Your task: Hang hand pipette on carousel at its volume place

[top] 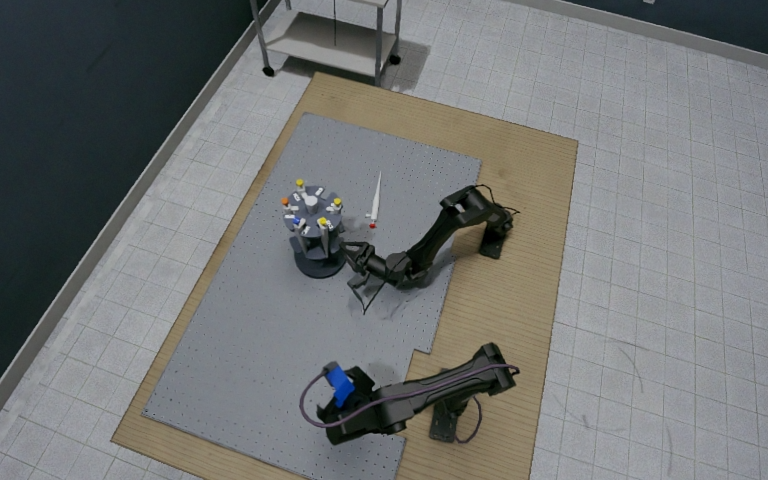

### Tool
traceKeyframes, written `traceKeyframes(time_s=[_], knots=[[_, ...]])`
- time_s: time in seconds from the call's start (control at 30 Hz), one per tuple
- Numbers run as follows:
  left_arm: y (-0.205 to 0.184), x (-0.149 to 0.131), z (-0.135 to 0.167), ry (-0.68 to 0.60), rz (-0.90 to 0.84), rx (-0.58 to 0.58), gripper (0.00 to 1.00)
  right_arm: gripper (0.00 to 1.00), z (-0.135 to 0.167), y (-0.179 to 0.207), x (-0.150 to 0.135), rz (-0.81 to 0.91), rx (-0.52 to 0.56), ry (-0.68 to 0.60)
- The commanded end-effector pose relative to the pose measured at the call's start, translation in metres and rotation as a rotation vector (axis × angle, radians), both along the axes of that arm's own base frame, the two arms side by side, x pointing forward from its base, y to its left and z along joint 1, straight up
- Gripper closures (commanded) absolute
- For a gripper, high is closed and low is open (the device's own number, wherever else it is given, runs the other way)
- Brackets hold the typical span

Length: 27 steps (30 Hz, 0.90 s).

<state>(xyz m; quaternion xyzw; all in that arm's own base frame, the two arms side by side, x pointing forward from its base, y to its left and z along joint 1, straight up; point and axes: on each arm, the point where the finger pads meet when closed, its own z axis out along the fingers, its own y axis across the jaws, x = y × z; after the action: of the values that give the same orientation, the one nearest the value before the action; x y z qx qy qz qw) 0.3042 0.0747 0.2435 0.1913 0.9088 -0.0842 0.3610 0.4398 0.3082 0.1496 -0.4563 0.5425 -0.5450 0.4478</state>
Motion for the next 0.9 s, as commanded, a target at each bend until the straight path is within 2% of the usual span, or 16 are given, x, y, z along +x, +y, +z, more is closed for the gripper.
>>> traceKeyframes(time_s=[0.0, 0.5, 0.8, 0.83, 0.87], knots=[[0.001, 0.004, 0.009, -0.039, -0.010, 0.008, 0.00, 0.51, 0.013, -0.001, -0.008, -0.008, 0.038, -0.024], [0.001, 0.004, 0.009, -0.039, -0.010, 0.008, 0.00, 0.51, 0.012, 0.006, -0.047, -0.008, 0.036, -0.021], [0.001, 0.004, 0.009, -0.039, -0.010, 0.008, 0.00, 0.51, 0.012, 0.009, -0.066, -0.008, 0.036, -0.020], [0.001, 0.004, 0.009, -0.039, -0.010, 0.008, 0.00, 0.51, 0.009, 0.011, -0.060, -0.010, 0.024, -0.015], [0.001, 0.004, 0.009, -0.039, -0.010, 0.008, 0.00, 0.00, 0.010, 0.002, -0.067, -0.014, 0.048, 0.009]])
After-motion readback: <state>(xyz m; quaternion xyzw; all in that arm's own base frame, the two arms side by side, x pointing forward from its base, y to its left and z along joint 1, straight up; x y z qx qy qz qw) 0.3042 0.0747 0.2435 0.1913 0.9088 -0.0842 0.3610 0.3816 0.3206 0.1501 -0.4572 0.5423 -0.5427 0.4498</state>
